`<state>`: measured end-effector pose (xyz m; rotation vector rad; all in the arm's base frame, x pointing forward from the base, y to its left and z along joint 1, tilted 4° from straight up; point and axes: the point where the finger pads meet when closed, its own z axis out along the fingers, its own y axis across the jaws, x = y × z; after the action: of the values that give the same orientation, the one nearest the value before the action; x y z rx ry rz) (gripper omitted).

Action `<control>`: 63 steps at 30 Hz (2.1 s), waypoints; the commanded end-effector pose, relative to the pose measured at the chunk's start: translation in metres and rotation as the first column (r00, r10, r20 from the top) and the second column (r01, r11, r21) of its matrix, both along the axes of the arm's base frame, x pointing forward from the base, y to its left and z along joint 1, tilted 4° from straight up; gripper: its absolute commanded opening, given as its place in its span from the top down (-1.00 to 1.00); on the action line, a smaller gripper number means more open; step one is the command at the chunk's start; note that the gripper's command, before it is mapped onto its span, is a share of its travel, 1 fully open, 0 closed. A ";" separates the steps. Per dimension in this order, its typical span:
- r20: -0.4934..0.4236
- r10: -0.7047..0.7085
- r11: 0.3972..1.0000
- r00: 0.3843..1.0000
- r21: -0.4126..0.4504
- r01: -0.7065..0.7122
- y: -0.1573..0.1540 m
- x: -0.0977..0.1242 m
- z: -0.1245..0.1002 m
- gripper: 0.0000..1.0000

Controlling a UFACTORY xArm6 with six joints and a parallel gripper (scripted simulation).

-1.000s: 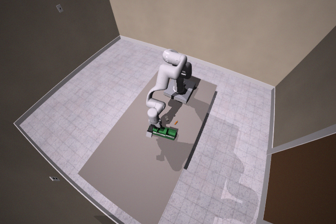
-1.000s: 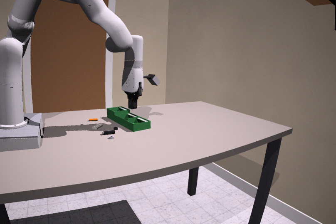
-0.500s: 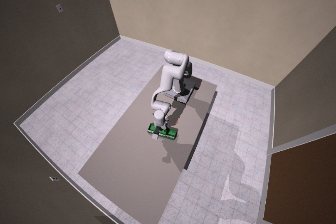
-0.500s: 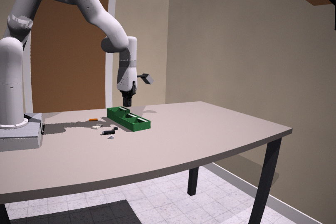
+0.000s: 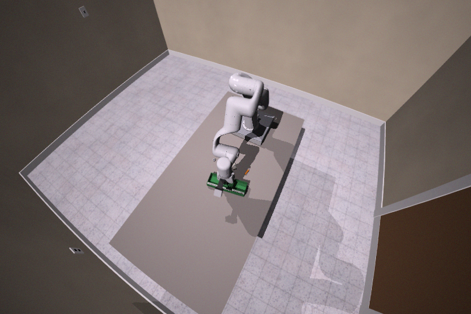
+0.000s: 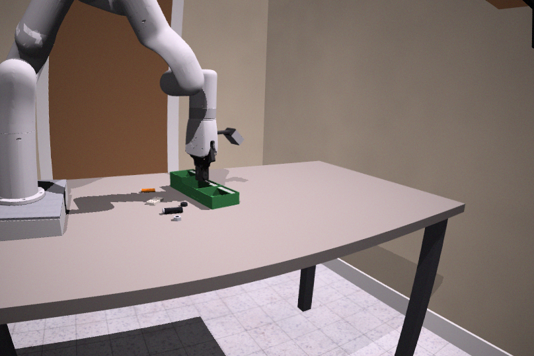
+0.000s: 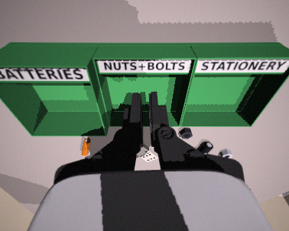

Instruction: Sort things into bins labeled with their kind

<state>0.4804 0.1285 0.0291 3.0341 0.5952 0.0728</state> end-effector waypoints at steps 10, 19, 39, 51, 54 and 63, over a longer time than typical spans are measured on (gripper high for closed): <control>0.003 0.000 1.000 1.000 0.001 0.000 -0.001 0.003 -0.025 0.85; 0.003 0.000 1.000 1.000 0.001 0.000 -0.001 0.003 -0.025 0.85; 0.003 0.000 1.000 1.000 0.001 0.000 -0.001 0.003 -0.025 0.85; 0.003 0.000 1.000 1.000 0.001 0.000 -0.001 0.003 -0.025 0.85; 0.003 0.000 1.000 1.000 0.001 0.000 -0.001 0.003 -0.025 0.85; 0.003 0.000 1.000 1.000 0.001 0.000 0.000 0.002 -0.017 0.85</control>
<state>0.4816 0.1277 0.0079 3.0339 0.5953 0.0720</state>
